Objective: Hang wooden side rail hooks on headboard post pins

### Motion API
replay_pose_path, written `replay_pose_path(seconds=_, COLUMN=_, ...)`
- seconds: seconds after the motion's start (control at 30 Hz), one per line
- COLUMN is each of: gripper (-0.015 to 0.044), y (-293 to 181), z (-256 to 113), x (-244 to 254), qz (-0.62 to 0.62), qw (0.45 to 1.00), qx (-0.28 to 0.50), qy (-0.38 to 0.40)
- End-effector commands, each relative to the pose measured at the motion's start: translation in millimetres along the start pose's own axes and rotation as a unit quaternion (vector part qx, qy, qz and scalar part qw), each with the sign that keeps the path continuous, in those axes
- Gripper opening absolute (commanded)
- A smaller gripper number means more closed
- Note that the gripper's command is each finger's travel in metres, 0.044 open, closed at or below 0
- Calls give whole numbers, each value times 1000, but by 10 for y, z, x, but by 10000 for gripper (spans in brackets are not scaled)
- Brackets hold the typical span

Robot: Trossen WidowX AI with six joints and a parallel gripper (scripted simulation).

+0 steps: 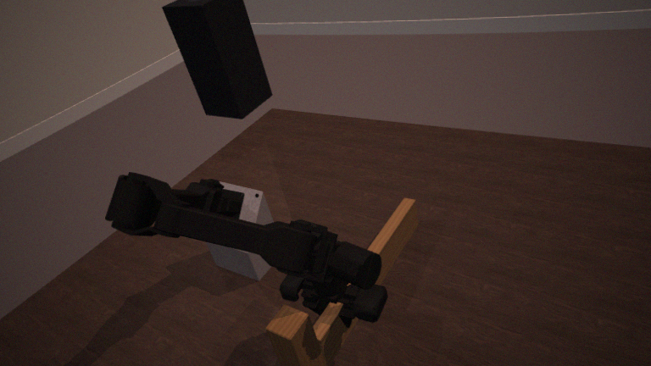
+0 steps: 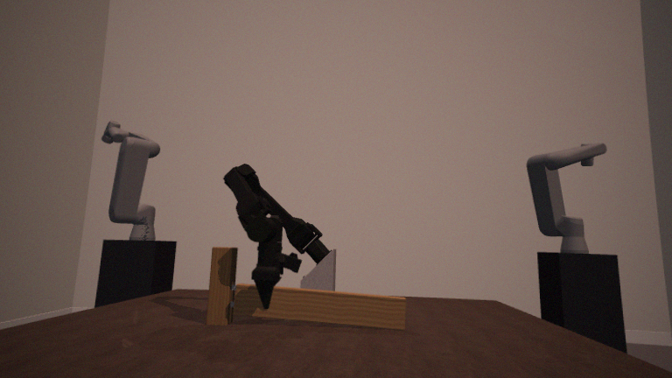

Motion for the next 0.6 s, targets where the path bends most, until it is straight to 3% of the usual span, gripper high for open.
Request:
replay_pose_path(seconds=0.0, gripper=0, y=-14, z=-39, x=-36, qz=-3, qw=1000, qx=0, qy=-6)
replay_pose_path(seconds=0.57, gripper=0, y=-33, z=-40, x=-25, qz=-3, qw=1000, qx=1, qy=-6)
Point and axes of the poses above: the point midway between the two fingers, 35 mm back from their tips, its own z axis out along the fingers, its own x axis across the jaws, y = z × x, the point moved 4 cm from there along -z, back along the fingers, and after that the axes turned 4 degrees about z, right-handed, at the moved point
